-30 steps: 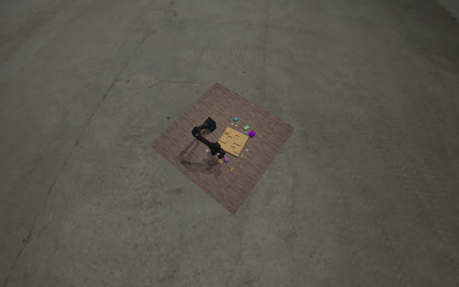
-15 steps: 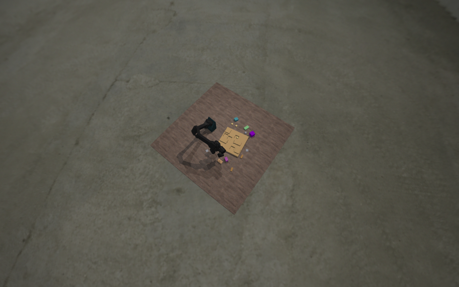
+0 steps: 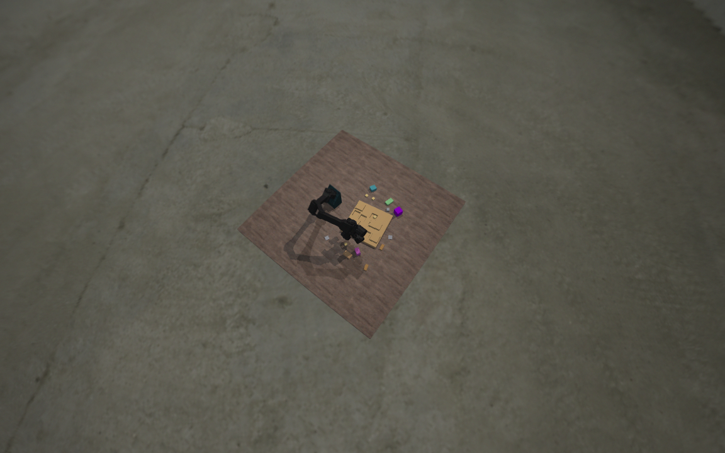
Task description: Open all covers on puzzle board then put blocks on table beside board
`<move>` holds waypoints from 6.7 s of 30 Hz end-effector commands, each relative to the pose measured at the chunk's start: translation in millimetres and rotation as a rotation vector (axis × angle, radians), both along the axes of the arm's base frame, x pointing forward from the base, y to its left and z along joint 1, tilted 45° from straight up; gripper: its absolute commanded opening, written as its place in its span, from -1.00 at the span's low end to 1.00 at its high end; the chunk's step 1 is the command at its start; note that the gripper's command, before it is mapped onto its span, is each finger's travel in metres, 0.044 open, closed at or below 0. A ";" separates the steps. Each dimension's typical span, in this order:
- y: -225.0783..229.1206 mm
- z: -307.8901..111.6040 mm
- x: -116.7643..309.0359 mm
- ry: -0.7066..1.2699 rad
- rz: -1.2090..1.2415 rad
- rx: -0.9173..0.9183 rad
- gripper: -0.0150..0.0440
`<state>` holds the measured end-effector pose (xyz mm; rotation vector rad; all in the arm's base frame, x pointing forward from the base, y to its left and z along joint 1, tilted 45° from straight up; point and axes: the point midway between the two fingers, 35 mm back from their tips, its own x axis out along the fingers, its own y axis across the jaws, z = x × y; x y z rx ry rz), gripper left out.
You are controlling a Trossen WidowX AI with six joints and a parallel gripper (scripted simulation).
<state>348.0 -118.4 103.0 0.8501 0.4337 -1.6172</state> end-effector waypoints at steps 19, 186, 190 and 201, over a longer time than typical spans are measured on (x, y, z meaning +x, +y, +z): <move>76.7 -72.0 25.1 0.455 0.518 0.059 -0.49; 128.6 -212.3 -7.7 1.206 1.262 0.054 -0.49; 130.4 -210.7 -7.3 1.170 1.224 0.052 -0.49; 134.7 -206.6 -7.0 0.537 0.559 0.015 -0.49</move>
